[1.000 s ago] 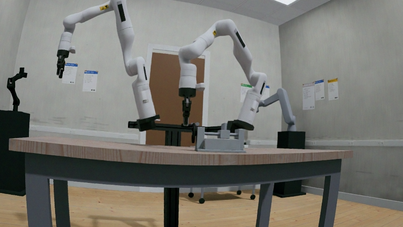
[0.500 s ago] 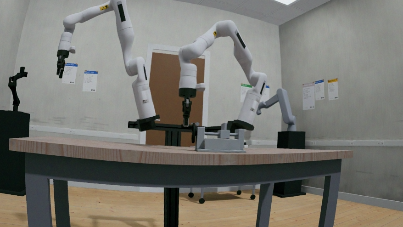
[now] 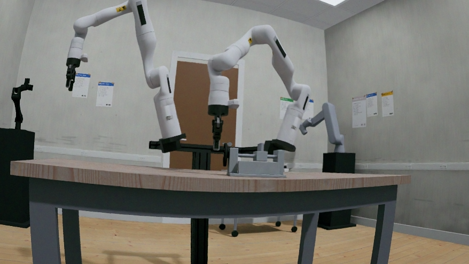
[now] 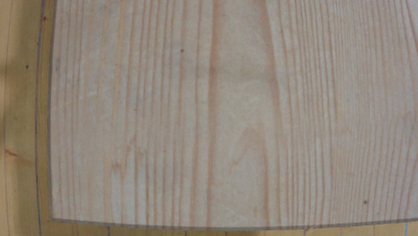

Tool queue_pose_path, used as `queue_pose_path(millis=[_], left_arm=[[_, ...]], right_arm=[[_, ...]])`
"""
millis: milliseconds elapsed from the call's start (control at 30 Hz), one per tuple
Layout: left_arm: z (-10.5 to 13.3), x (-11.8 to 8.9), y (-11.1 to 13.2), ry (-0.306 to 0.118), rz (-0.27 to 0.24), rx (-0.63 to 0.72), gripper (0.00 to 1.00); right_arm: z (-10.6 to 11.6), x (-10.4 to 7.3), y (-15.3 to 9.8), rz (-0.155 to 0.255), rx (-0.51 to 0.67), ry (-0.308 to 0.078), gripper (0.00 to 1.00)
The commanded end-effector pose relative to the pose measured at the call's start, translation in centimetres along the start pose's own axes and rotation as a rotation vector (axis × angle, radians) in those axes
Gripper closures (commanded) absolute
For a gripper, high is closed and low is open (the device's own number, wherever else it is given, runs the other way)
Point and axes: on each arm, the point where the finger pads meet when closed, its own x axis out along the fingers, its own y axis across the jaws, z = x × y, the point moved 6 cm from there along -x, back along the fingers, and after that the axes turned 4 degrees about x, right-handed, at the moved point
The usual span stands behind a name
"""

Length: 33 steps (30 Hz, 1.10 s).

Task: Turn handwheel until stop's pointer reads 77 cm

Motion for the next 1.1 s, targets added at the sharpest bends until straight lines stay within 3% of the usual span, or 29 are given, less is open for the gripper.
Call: queue_pose_path(millis=[0, 1067], left_arm=[[0.1, 0.4, 0.5, -0.005, 0.007, 0.006, 0.842], [-0.1, 2.4, 0.3, -0.001, 0.002, 0.007, 0.842]], right_arm=[[0.0, -0.1, -0.1, -0.004, -0.012, 0.005, 0.002], [0.0, -0.1, -0.1, -0.004, -0.012, 0.005, 0.002]])
